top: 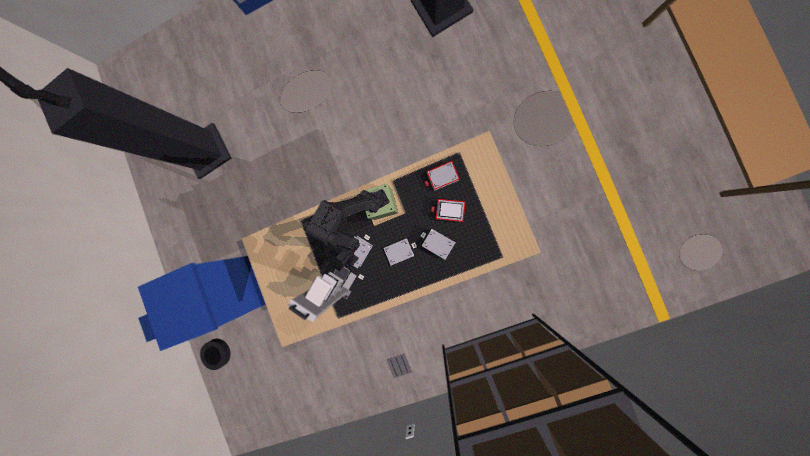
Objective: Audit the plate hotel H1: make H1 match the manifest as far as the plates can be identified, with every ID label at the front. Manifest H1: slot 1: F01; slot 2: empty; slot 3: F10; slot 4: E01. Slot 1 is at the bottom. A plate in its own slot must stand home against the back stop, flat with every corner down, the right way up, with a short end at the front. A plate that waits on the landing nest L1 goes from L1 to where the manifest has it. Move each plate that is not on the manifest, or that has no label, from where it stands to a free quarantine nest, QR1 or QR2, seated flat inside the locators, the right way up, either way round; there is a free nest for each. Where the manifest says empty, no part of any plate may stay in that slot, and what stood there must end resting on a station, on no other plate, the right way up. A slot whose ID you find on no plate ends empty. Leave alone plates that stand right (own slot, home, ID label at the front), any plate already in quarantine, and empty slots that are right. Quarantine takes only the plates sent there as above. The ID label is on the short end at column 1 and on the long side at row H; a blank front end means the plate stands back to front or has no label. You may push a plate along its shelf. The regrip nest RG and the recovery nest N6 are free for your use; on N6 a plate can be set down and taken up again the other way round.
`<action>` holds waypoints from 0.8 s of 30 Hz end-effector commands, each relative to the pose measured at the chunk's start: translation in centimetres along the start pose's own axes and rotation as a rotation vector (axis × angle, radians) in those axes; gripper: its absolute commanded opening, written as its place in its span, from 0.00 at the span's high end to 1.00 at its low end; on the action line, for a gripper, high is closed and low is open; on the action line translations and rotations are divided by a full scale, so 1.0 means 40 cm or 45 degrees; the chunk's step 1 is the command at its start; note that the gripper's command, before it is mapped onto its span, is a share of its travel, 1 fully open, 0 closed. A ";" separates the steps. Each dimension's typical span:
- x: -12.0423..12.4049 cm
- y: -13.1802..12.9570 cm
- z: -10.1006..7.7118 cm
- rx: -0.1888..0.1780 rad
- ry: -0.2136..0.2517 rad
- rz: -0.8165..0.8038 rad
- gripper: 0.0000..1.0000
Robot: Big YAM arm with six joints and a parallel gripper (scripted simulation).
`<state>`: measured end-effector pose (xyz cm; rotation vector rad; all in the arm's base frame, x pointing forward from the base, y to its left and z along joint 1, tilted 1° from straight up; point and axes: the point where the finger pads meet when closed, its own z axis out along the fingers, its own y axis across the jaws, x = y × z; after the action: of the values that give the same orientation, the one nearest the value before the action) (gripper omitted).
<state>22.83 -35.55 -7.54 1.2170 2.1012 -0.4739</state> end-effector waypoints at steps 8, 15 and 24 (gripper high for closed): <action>-0.052 -0.008 0.029 0.004 -0.030 -0.007 1.00; -0.053 -0.010 0.037 0.005 -0.024 -0.006 1.00; -0.066 -0.009 0.047 0.004 -0.027 -0.007 1.00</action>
<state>23.55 -36.79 -7.57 1.2170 2.1015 -0.4737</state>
